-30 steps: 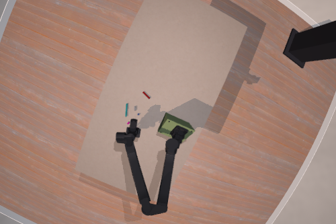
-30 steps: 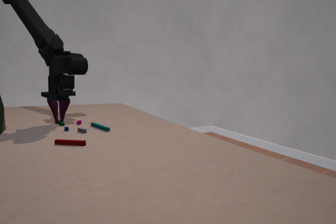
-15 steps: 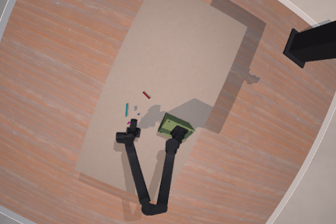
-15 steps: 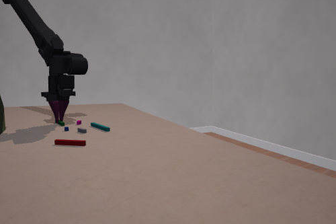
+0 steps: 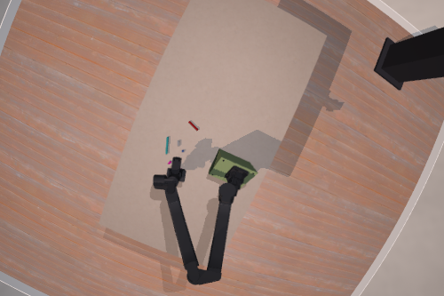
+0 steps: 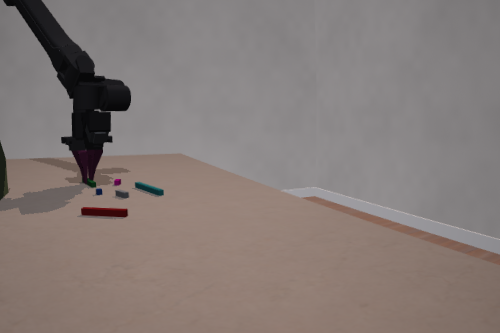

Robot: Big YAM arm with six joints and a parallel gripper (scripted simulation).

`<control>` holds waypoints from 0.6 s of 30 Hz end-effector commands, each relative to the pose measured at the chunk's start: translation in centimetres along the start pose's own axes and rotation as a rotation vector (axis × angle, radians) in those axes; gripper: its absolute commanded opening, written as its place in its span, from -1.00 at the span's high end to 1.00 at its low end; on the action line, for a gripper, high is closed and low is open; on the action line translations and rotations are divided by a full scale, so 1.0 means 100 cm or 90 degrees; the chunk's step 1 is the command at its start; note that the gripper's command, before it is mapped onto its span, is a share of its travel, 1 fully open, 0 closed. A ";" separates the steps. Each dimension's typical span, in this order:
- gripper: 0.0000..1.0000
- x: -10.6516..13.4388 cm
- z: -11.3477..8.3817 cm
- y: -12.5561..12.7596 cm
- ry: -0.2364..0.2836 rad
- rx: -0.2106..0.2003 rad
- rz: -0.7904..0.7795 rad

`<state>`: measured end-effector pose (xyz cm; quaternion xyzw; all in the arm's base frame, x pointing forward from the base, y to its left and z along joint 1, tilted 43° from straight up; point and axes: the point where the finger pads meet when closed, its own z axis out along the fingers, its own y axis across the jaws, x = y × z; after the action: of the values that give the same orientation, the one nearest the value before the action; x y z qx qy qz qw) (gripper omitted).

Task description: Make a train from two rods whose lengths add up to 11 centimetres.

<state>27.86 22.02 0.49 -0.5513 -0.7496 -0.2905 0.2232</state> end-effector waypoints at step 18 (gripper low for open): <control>0.91 0.002 -0.071 0.018 -0.004 -0.027 -0.012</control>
<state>28.40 18.55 4.29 -0.5634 -0.7399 -0.2933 0.2216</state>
